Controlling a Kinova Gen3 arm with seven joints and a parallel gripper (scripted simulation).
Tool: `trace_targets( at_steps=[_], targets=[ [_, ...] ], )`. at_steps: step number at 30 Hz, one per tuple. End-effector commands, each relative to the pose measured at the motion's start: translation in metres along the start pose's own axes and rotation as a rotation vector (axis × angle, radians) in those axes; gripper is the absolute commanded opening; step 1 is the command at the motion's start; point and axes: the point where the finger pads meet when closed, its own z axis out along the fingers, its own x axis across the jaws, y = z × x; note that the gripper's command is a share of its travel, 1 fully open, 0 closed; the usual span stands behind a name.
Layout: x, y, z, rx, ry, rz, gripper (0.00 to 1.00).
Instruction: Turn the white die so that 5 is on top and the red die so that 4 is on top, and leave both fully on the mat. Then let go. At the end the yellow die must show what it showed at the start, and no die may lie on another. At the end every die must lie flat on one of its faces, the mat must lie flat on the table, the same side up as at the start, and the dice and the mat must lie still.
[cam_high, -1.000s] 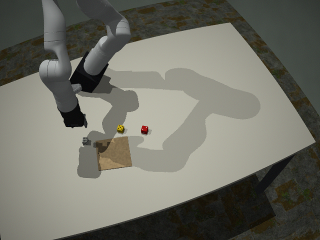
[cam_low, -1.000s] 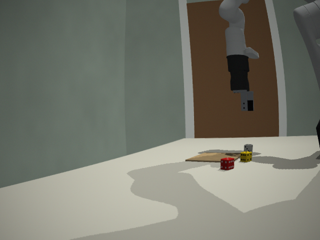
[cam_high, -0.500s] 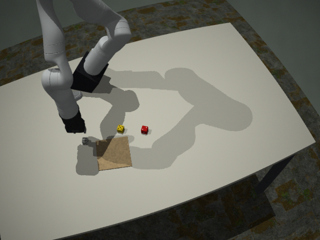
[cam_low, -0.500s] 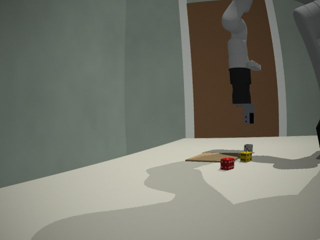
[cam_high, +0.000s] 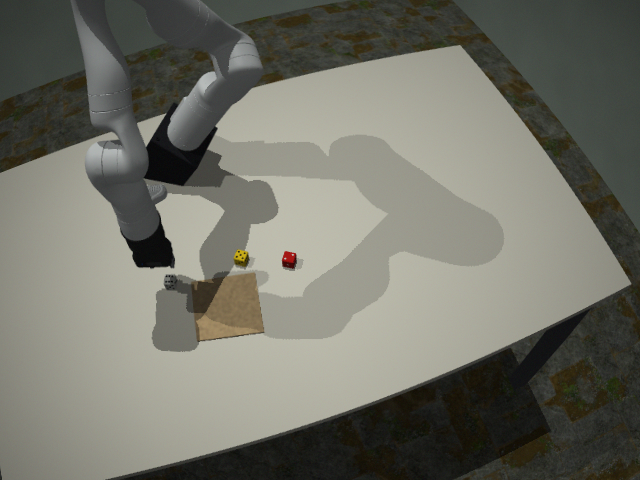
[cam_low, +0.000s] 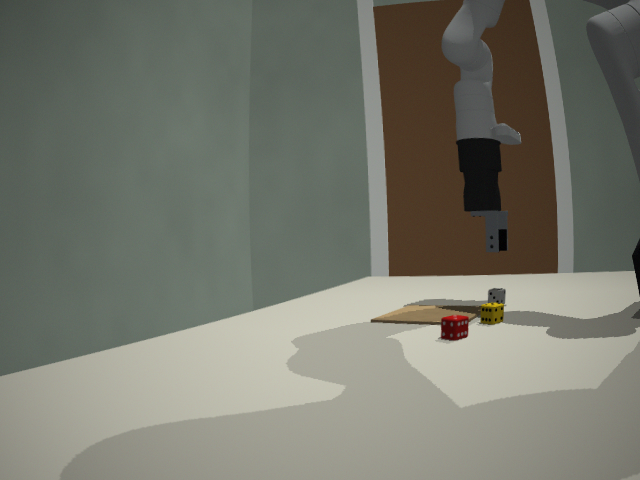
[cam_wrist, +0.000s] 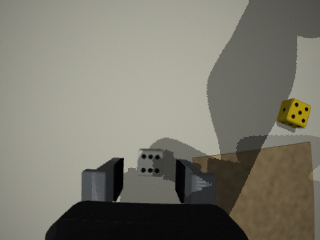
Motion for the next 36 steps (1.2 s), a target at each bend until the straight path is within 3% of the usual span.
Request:
trace_targets(
  at_steps=[1, 36],
  targets=[
    [0.0003, 0.0, 0.0012, -0.002, 0.001, 0.007, 0.79],
    [0.0004, 0.0, 0.0097, -0.002, 0.001, 0.007, 0.79]
  ],
)
